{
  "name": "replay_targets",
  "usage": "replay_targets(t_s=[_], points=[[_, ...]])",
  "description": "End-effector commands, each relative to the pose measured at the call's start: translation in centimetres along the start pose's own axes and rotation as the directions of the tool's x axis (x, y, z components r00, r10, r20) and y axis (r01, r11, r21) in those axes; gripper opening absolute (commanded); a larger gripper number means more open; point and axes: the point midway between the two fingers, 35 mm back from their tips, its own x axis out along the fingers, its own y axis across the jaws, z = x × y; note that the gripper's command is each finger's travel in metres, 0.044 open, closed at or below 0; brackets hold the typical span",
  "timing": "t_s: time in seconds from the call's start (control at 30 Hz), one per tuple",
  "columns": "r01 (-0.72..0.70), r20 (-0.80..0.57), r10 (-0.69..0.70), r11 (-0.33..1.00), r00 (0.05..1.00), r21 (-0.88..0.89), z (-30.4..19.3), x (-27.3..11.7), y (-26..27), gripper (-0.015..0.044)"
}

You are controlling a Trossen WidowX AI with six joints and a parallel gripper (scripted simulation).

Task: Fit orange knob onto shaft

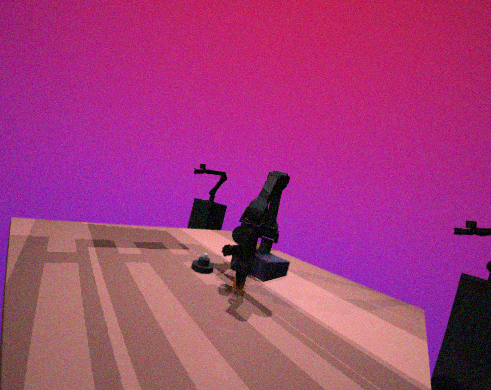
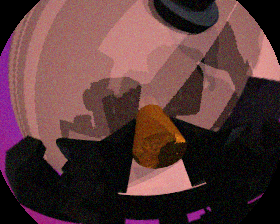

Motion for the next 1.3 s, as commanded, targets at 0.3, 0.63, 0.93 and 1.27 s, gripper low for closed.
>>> replay_targets(t_s=[0.3,0.63,0.93,1.27], points=[[0.0,0.0,0.0,1.0,1.0,0.0,0.0,0.0,0.0,0.024],[0.0,0.0,0.0,1.0,1.0,0.0,0.0,0.0,0.0,0.024],[0.0,0.005,0.0,1.0,1.0,0.004,0.0,-8.1,0.1,0.044],[0.0,0.005,0.0,1.0,1.0,0.004,-0.1,-6.7,0.0,0.044]])
